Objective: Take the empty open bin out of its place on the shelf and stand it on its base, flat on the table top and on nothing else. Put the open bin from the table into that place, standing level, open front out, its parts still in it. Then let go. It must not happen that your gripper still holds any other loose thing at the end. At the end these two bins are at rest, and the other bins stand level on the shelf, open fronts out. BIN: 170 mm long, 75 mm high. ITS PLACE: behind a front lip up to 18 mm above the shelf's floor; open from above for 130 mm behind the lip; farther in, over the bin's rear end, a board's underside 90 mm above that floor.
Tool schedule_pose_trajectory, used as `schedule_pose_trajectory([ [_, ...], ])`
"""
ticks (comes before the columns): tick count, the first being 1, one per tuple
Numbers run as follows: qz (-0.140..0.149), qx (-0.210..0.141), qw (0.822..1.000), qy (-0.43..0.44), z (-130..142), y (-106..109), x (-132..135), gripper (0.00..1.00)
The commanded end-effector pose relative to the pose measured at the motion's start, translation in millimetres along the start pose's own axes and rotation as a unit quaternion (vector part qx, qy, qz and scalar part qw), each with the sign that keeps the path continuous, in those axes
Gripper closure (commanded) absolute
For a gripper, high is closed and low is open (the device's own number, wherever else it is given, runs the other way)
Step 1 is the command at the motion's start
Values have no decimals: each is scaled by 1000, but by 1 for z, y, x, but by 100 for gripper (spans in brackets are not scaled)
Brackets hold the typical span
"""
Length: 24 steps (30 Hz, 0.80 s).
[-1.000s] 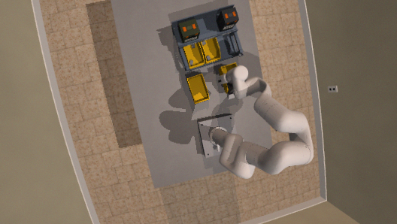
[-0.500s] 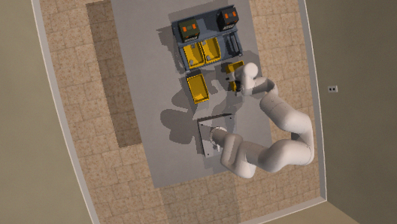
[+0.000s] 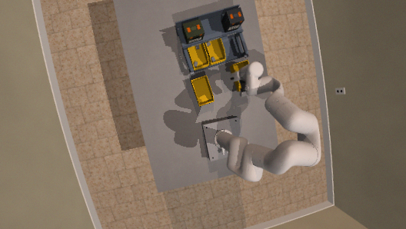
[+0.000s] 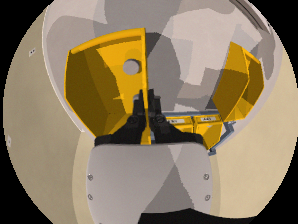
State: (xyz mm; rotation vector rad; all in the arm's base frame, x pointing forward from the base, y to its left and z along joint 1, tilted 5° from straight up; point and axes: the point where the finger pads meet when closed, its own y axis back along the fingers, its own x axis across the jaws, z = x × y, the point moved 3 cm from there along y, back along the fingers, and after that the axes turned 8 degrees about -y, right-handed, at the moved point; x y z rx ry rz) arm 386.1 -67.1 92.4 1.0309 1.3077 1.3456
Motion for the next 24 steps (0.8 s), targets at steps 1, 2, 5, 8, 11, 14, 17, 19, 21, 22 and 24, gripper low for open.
schedule_pose_trajectory([
  [1,0,2,1000,0,20,-2,2,100],
  [2,0,2,1000,0,24,-2,2,100],
  [5,0,2,1000,0,26,-2,2,100],
  [8,0,2,1000,0,28,-2,3,100],
  [11,0,2,1000,0,28,-2,3,100],
  [14,0,2,1000,0,28,-2,3,100],
  [17,0,2,1000,0,28,-2,3,100],
  [19,0,3,1000,0,29,-2,3,100],
  [21,0,3,1000,0,29,-2,3,100],
  [22,0,6,1000,0,29,-1,3,100],
  [24,-2,17,1000,0,30,-1,3,100],
])
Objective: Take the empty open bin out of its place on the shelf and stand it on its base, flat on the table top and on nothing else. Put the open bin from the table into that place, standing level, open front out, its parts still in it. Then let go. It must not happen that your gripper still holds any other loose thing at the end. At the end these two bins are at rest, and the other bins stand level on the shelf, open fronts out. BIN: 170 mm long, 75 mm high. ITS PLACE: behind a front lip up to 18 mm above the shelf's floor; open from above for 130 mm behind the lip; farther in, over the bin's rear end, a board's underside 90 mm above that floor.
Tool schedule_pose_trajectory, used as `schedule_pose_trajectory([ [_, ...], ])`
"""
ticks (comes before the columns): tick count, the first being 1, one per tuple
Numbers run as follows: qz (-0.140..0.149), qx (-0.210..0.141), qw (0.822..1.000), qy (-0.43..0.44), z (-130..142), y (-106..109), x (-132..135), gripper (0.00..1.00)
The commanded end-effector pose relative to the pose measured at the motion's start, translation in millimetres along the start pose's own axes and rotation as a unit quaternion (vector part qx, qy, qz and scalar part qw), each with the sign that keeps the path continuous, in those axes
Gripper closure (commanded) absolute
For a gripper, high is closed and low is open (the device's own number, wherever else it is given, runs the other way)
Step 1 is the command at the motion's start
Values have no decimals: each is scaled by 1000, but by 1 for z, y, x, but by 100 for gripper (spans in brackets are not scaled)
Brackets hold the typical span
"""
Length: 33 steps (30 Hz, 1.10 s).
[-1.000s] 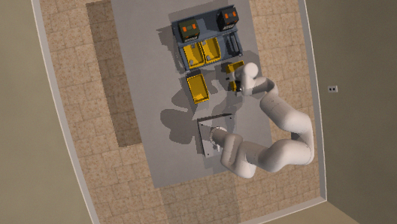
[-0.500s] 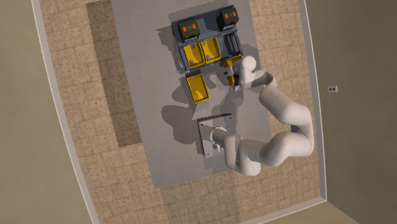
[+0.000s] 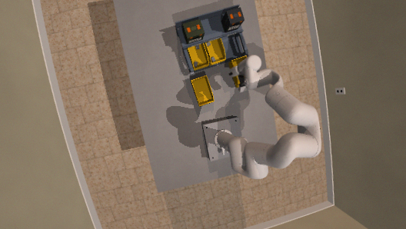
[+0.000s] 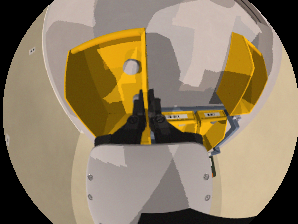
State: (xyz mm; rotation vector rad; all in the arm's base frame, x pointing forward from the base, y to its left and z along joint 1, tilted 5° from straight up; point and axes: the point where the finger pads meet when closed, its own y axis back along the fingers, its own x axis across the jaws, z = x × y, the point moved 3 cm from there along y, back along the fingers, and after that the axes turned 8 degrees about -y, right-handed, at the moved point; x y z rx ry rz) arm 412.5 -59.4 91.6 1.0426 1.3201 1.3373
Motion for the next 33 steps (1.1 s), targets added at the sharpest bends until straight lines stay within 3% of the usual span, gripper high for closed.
schedule_pose_trajectory([
  [1,-4,17,1000,1,4,2,0,100],
  [8,-11,64,998,1,10,5,1,100],
  [33,-11,66,998,0,10,5,1,100],
])
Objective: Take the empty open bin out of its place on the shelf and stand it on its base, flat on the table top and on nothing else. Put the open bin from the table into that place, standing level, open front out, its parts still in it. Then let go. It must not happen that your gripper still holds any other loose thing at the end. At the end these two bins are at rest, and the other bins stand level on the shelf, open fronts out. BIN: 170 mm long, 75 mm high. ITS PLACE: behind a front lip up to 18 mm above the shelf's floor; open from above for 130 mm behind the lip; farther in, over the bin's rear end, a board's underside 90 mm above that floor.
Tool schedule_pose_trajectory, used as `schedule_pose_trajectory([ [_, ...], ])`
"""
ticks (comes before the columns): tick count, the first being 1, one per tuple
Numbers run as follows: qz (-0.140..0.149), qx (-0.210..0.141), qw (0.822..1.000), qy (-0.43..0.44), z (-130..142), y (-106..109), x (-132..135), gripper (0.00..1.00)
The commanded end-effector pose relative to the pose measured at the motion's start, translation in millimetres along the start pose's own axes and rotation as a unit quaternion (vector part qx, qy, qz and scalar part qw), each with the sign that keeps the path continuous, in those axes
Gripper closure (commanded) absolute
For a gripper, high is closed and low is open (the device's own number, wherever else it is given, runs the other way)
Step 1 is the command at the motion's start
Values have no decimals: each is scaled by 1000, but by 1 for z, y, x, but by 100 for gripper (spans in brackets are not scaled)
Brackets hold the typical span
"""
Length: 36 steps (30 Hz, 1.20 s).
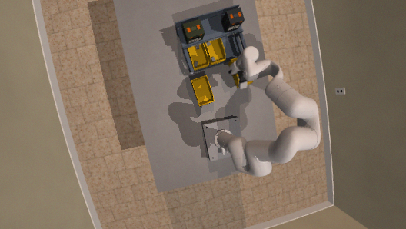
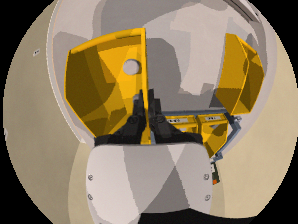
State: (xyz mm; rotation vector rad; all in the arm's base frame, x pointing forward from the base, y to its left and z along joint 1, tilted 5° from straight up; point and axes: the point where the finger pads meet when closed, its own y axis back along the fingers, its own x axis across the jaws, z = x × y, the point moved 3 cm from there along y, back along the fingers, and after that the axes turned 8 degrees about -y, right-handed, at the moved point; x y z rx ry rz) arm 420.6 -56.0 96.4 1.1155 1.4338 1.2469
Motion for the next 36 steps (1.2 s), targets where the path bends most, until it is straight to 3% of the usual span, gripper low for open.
schedule_pose_trajectory([
  [1,-1,-2,1000,0,1,1,0,100],
  [36,-1,-2,1000,0,16,3,2,100],
])
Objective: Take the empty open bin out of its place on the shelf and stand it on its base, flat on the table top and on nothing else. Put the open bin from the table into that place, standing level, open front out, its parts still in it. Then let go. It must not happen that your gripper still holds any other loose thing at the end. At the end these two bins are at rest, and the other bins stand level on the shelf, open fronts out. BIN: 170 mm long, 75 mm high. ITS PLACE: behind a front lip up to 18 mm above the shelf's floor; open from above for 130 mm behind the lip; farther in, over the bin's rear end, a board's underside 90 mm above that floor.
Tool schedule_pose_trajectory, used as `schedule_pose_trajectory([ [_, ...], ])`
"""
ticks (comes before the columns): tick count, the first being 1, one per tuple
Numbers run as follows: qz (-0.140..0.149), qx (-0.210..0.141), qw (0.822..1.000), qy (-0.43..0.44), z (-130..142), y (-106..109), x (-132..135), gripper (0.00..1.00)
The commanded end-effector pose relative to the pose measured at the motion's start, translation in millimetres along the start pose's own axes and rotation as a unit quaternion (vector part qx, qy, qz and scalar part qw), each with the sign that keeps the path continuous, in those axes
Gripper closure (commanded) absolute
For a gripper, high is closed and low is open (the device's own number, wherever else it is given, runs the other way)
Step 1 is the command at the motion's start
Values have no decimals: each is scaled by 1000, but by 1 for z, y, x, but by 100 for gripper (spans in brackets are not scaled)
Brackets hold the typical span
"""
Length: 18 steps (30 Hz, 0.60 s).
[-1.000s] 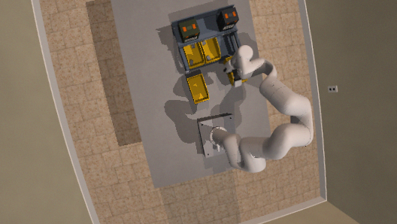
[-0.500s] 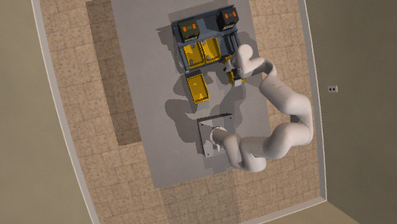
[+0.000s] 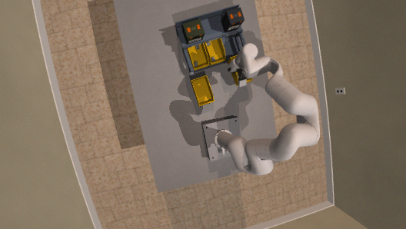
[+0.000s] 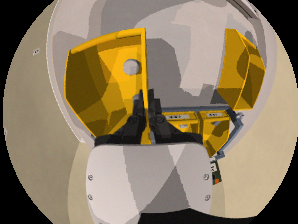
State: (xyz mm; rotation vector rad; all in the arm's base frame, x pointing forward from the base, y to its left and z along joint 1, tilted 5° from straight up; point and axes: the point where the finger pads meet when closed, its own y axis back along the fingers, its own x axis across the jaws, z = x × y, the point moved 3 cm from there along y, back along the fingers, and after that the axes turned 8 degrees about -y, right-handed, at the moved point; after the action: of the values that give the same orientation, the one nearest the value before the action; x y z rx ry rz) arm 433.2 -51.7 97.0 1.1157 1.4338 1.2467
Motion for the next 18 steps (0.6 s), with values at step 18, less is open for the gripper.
schedule_pose_trajectory([
  [18,-1,-2,1000,0,20,4,3,100],
])
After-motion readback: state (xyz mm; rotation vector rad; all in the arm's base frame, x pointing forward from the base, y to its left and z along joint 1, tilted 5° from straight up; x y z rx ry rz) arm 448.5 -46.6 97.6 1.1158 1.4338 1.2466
